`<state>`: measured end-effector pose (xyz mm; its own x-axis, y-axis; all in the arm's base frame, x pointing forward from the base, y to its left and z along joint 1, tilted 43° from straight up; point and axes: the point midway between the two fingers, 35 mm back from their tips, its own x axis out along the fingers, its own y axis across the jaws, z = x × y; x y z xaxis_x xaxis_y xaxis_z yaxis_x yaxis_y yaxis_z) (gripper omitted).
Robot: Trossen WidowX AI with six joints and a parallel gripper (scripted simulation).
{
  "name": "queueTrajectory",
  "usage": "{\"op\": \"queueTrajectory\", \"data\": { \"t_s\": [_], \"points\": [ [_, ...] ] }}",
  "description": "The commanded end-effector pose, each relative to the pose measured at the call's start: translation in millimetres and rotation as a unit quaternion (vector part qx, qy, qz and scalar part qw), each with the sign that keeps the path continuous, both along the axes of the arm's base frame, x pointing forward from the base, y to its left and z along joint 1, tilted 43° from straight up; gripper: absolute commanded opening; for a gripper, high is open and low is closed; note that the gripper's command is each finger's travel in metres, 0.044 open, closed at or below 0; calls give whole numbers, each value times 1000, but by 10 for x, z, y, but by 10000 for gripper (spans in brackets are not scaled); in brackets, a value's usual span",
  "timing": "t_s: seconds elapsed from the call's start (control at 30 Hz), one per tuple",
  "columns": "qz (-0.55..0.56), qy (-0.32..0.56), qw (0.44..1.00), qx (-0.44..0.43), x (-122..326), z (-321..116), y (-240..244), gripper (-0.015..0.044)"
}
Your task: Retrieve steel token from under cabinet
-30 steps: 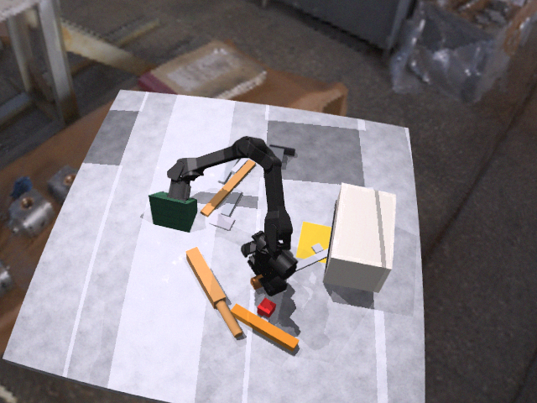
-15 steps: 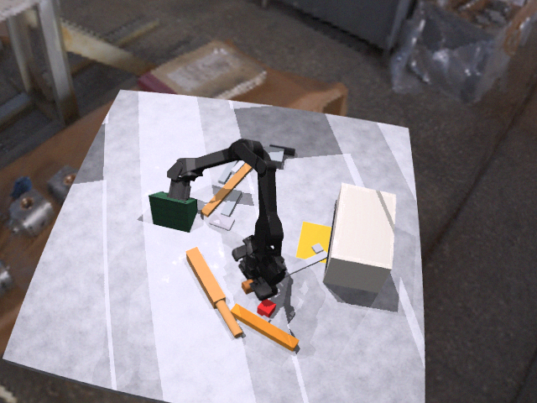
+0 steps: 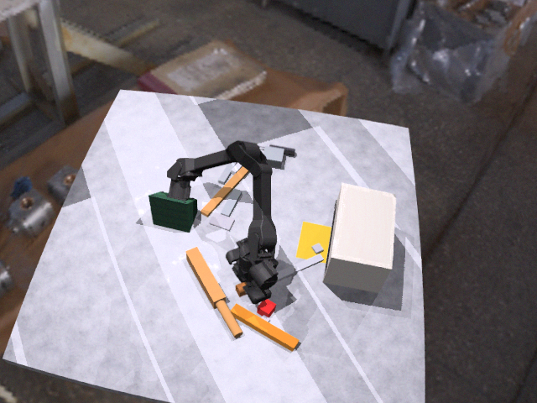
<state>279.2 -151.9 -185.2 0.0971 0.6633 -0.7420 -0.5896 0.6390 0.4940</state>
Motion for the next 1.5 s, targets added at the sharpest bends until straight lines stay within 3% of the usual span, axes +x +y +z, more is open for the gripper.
{"op": "queueTrajectory", "data": {
  "t_s": [0.0, 0.5, 1.47],
  "points": [
    [0, -1, 1000, 0, -1, 32, -28, 0],
    [-6, 4, 1000, 2, -86, 187, -126, 0],
    [-1, 0, 1000, 1, -78, 49, -291, 0]
  ]
}}
